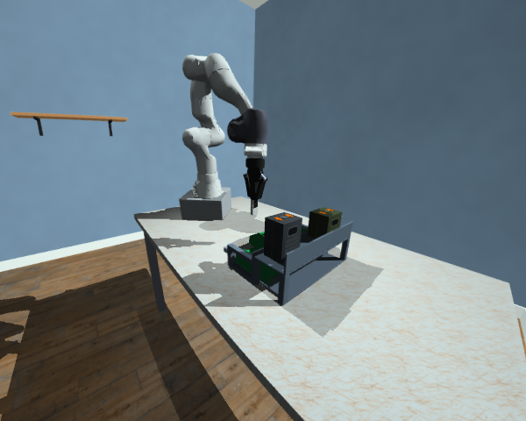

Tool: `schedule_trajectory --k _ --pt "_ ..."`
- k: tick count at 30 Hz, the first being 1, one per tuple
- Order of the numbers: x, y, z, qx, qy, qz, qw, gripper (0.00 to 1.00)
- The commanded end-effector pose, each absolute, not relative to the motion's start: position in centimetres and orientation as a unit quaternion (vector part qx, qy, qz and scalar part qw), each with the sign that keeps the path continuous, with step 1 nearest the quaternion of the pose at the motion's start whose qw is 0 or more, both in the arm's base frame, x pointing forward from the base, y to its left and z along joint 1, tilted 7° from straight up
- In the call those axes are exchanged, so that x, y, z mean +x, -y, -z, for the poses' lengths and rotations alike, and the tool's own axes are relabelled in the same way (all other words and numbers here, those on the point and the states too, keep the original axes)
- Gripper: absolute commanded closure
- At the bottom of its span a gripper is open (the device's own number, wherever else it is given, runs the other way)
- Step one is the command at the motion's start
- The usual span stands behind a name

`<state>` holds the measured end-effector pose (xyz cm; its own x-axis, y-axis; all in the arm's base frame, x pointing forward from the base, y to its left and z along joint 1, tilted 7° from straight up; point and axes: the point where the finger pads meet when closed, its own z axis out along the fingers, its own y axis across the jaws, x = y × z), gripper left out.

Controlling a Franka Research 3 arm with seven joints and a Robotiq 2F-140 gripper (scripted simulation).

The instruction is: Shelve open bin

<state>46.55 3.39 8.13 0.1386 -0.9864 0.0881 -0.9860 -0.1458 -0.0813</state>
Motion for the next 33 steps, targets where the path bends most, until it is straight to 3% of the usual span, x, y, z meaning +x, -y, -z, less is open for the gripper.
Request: schedule_trajectory --k 1,33 --pt "46.6 -3.4 -8.0 -0.756 -0.652 0.060 0.003 1.00" --pt "47.3 -2.8 -0.8 -0.756 -0.652 0.059 0.003 1.00"
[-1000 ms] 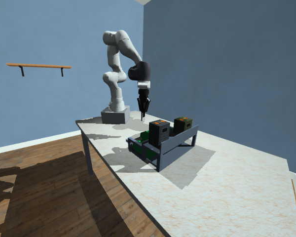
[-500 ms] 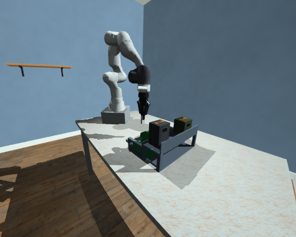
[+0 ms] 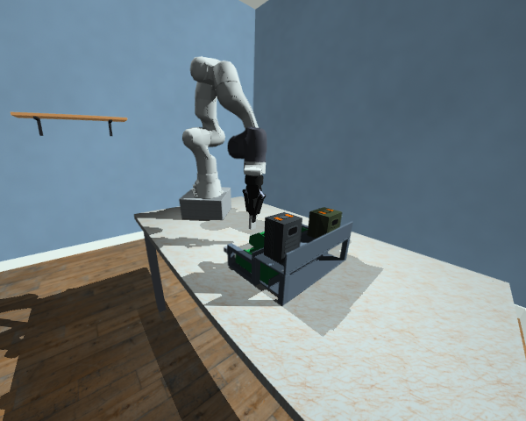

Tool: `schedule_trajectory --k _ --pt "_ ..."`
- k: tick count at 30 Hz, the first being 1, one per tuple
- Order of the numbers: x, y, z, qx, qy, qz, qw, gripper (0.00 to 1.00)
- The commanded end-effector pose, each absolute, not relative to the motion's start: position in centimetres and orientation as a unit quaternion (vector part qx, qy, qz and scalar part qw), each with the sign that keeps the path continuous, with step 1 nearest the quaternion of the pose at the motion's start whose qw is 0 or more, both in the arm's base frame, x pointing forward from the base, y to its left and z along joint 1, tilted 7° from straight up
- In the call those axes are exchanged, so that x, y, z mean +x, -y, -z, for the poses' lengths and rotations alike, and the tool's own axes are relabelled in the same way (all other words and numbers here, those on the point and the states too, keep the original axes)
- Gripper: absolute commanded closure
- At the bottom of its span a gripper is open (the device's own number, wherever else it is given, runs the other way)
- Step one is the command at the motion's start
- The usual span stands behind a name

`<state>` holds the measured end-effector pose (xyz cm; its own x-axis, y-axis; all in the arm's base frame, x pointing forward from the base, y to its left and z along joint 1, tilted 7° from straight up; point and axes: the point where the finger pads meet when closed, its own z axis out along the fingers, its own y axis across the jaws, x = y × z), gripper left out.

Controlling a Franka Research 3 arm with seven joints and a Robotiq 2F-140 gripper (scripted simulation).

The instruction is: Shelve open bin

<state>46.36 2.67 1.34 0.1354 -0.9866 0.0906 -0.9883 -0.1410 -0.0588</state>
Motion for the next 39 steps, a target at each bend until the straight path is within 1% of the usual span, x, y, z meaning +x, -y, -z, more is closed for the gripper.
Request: schedule_trajectory --k 1,18,39 --pt "47.3 -2.8 -0.4 0.756 0.652 -0.059 -0.003 1.00" --pt "47.6 -2.6 2.7 0.756 0.652 -0.059 -0.003 1.00" --pt "47.6 -2.5 3.0 0.756 0.652 -0.059 -0.003 1.00"
